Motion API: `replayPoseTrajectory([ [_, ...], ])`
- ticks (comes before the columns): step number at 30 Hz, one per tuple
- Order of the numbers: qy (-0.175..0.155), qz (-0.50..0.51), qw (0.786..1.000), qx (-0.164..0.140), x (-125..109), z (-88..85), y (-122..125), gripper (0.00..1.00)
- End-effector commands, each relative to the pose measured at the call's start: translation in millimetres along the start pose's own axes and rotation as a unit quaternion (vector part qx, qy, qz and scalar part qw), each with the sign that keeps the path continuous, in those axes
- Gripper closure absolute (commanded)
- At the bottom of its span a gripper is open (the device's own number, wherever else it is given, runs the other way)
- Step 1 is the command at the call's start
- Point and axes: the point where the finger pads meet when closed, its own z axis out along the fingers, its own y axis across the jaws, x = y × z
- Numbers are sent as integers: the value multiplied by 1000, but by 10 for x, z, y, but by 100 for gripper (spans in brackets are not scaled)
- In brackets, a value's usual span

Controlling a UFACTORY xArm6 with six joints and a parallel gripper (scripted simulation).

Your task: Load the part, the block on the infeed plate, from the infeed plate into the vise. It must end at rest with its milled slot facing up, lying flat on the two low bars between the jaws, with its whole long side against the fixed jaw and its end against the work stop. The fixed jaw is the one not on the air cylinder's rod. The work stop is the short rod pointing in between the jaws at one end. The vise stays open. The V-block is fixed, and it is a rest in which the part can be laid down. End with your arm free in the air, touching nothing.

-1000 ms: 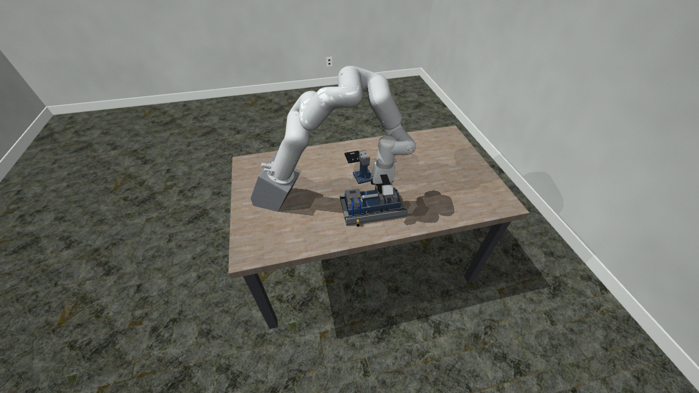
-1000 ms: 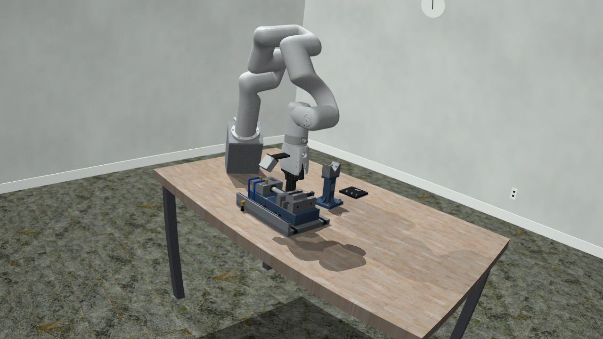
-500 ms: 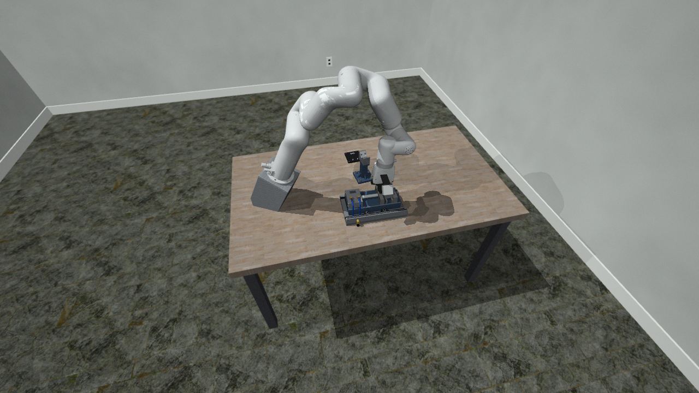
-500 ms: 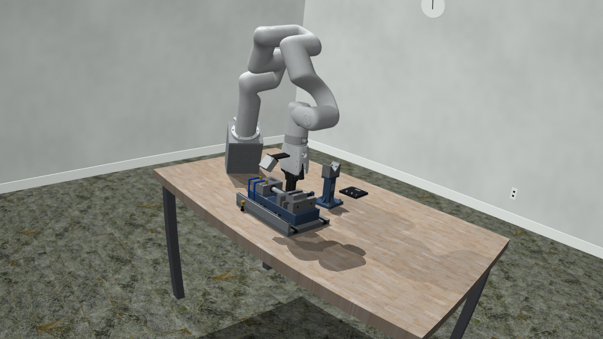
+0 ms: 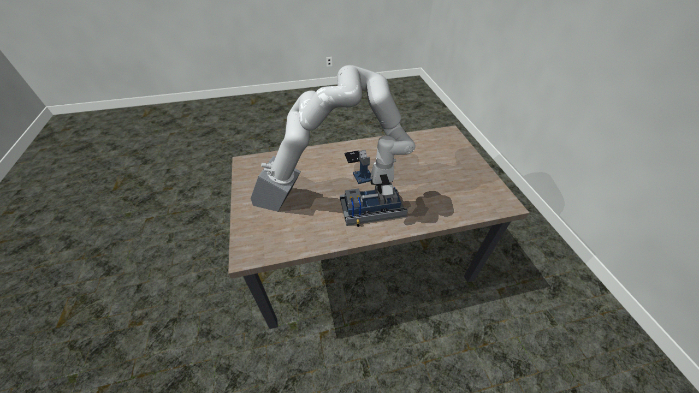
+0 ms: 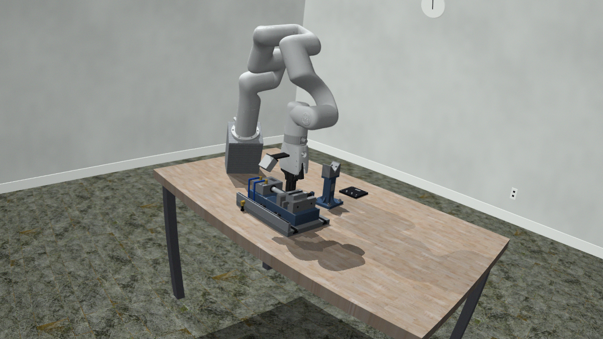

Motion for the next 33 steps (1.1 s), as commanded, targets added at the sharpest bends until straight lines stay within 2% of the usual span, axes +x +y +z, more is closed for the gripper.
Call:
replayPoseTrajectory([
  [1, 0, 0, 1000, 7, 3, -8, -20, 100],
  [21, 0, 1, 1000, 7, 3, -15, 30, 100],
  [33, 0, 1, 1000, 7, 3, -132, 31, 100],
])
